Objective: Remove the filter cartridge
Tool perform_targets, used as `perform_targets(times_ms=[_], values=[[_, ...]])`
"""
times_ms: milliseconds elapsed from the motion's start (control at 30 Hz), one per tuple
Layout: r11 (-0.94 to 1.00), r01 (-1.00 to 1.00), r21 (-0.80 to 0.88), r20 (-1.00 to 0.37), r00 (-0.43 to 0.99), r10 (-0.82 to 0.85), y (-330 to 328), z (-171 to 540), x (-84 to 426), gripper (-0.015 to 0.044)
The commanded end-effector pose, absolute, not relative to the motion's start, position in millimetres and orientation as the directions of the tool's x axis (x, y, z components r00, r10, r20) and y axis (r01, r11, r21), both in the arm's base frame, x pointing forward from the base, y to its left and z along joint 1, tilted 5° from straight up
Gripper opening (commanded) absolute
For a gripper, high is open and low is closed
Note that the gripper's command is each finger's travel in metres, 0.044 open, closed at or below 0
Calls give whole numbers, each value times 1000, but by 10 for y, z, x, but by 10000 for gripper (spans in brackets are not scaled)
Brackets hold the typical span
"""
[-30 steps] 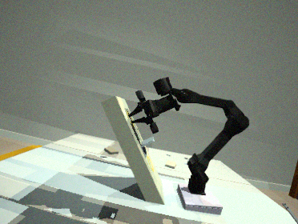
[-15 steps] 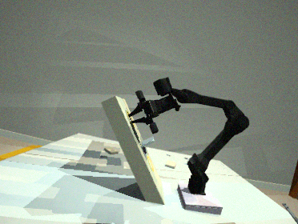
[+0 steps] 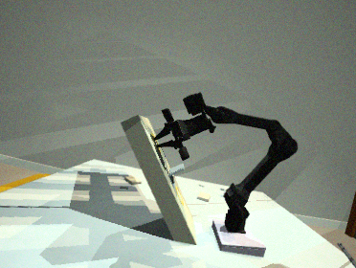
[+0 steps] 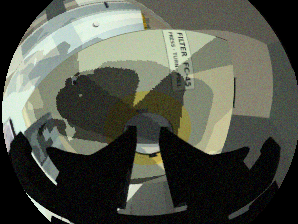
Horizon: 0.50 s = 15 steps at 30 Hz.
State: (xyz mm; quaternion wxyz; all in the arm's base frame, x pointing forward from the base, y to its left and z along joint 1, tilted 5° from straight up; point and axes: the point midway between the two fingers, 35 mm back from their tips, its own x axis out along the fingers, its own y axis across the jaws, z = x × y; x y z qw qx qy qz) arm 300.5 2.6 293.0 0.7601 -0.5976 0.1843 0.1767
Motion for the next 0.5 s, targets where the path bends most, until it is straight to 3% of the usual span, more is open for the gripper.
perform_targets(times_ms=[0,467], values=[[228,-486,-844,-489,871,47,23,2932,3018,0],[618,-413,-669,-493,869,47,23,2889,3092,0]])
